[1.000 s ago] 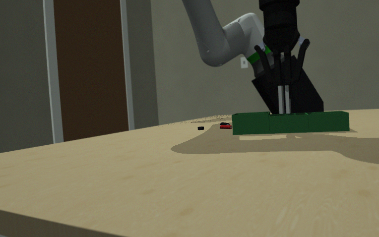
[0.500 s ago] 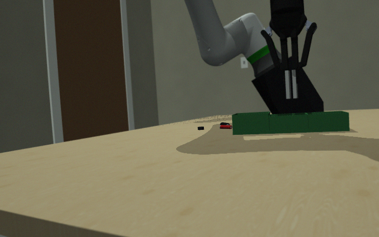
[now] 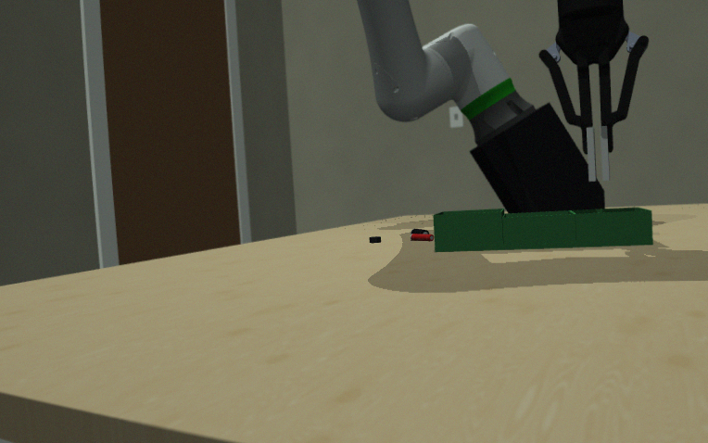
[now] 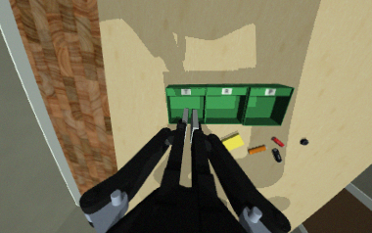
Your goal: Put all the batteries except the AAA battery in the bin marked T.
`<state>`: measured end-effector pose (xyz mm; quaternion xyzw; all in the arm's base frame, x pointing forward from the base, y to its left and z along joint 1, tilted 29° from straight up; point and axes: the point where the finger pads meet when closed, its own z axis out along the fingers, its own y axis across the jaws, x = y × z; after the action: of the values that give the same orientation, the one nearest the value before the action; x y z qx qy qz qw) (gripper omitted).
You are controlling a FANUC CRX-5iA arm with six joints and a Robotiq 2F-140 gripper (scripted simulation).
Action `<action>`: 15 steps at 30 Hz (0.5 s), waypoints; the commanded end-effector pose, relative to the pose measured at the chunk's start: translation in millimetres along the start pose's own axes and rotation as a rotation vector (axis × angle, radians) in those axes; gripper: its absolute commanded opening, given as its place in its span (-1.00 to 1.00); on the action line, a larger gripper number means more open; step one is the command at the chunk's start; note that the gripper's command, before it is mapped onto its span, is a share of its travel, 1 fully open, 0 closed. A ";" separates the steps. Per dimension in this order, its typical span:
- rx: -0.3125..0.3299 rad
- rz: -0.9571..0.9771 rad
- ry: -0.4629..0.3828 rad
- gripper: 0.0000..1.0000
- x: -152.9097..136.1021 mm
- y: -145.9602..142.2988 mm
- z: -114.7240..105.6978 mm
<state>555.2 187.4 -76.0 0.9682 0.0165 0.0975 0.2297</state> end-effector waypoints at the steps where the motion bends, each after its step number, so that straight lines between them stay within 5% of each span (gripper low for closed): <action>1: 0.000 0.000 0.000 -0.89 -0.1 -2.9 -0.2; 15: 0.000 0.000 0.000 -0.89 -0.1 -2.8 31.8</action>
<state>560.5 177.1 -102.5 0.9682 0.0165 0.0973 0.2299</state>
